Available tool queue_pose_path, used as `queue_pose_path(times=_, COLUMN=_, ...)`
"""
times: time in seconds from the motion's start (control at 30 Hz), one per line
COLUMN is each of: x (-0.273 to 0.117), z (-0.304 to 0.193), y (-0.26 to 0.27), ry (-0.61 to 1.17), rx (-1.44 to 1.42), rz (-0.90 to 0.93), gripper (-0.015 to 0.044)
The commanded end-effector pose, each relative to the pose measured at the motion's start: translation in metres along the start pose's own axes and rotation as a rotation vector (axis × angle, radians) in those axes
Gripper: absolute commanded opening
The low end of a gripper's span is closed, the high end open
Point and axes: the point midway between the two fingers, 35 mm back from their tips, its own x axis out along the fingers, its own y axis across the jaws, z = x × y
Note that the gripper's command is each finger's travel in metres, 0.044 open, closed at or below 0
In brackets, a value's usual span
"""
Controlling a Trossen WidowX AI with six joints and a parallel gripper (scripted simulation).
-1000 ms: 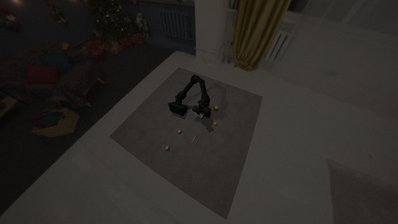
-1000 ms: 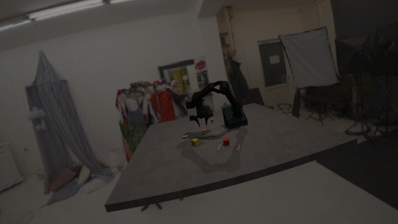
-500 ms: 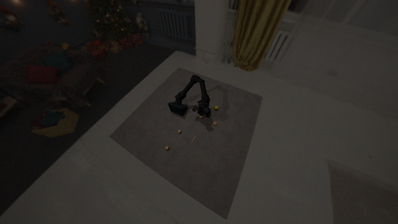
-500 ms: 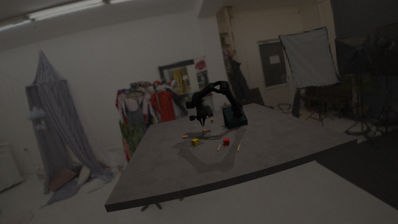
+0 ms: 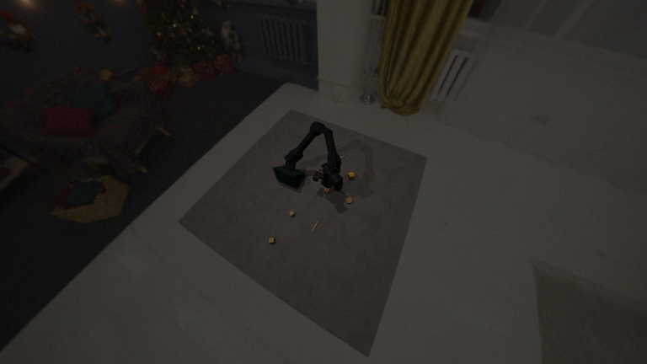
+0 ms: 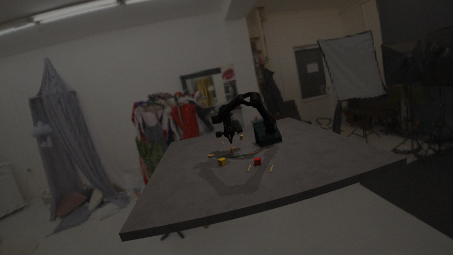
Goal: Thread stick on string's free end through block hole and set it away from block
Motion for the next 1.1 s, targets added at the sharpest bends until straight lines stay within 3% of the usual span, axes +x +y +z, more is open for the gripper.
queue_pose_path(times=0.0, x=0.0, z=0.0, y=0.0, ry=0.0, rx=0.0, rz=0.0, gripper=0.0)
queue_pose_path(times=0.3, x=0.0, z=0.0, y=0.0, ry=0.0, rx=0.0, rz=0.0, gripper=0.0236)
queue_pose_path(times=0.33, x=0.0, z=0.0, y=0.0, ry=0.0, rx=0.0, rz=0.0, gripper=0.0243)
queue_pose_path(times=0.37, x=0.0, z=0.0, y=0.0, ry=0.0, rx=0.0, rz=0.0, gripper=0.0243)
queue_pose_path(times=0.67, x=0.0, z=0.0, y=0.0, ry=0.0, rx=0.0, rz=0.0, gripper=0.0006)
queue_pose_path(times=1.07, x=0.0, z=0.0, y=0.0, ry=0.0, rx=0.0, rz=0.0, gripper=0.0)
